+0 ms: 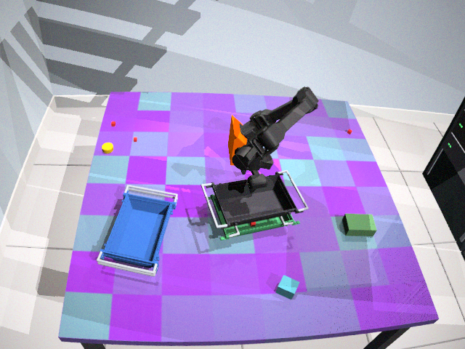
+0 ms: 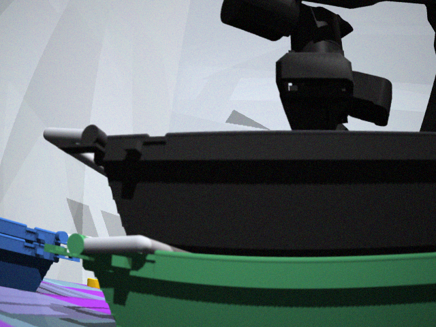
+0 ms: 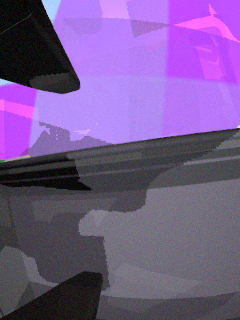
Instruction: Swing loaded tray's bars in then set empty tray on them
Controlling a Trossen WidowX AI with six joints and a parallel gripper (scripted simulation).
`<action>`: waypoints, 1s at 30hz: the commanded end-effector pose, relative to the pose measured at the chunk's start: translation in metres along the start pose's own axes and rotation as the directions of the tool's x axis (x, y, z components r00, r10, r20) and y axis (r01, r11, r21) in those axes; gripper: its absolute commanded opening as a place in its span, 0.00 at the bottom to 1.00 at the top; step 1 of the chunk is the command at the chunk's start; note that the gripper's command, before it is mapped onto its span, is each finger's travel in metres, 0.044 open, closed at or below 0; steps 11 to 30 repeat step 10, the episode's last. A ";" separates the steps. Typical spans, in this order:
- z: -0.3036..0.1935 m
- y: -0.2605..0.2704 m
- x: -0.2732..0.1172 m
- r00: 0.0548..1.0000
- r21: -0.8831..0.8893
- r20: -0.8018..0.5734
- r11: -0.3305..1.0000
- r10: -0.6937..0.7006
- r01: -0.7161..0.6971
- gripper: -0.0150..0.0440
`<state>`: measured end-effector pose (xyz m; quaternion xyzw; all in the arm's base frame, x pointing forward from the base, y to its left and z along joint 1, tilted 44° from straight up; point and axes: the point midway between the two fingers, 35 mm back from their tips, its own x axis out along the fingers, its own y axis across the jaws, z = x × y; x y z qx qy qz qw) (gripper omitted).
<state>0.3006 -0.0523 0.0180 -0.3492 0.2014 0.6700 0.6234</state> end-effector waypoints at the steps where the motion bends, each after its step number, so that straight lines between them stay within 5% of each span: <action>1: 0.000 0.000 -0.026 1.000 -0.004 -0.005 1.000 0.003 -0.003 1.00; 8: 0.003 0.004 -0.066 1.000 -0.003 -0.002 1.000 0.005 -0.005 1.00; 30: 0.003 0.004 -0.067 1.000 -0.003 -0.001 1.000 0.005 -0.005 1.00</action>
